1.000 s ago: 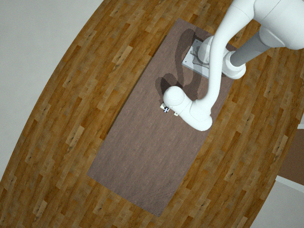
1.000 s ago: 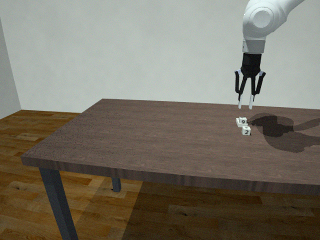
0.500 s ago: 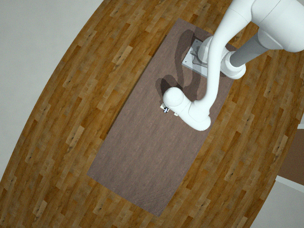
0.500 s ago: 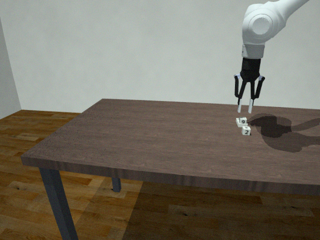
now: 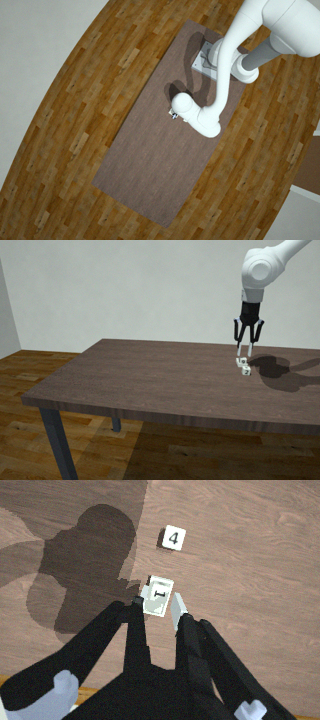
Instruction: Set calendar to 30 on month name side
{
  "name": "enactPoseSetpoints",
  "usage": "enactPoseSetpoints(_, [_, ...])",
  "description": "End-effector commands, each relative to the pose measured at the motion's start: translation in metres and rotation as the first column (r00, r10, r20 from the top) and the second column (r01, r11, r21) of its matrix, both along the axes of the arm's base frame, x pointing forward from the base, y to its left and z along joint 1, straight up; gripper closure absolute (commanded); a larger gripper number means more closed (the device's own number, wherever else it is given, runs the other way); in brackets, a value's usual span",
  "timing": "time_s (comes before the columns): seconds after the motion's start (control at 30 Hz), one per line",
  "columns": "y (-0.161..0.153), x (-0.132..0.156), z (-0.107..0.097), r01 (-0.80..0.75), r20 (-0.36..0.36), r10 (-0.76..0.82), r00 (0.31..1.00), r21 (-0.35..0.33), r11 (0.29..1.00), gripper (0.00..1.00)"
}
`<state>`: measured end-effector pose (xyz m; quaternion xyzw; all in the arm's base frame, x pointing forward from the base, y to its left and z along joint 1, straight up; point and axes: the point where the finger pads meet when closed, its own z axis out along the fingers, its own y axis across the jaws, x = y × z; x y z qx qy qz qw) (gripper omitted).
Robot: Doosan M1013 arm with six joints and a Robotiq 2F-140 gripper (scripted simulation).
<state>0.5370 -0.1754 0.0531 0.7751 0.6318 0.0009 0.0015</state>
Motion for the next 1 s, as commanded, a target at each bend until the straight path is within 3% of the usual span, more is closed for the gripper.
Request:
enactPoseSetpoints(0.0, [0.0, 0.0, -0.0018, 0.0, 0.0, 0.0, 1.0, 0.0, 1.0, 0.65])
enactPoseSetpoints(0.97, [0.0, 0.0, -0.0047, 0.0, 0.0, 0.0, 1.0, 0.0, 1.0, 0.65])
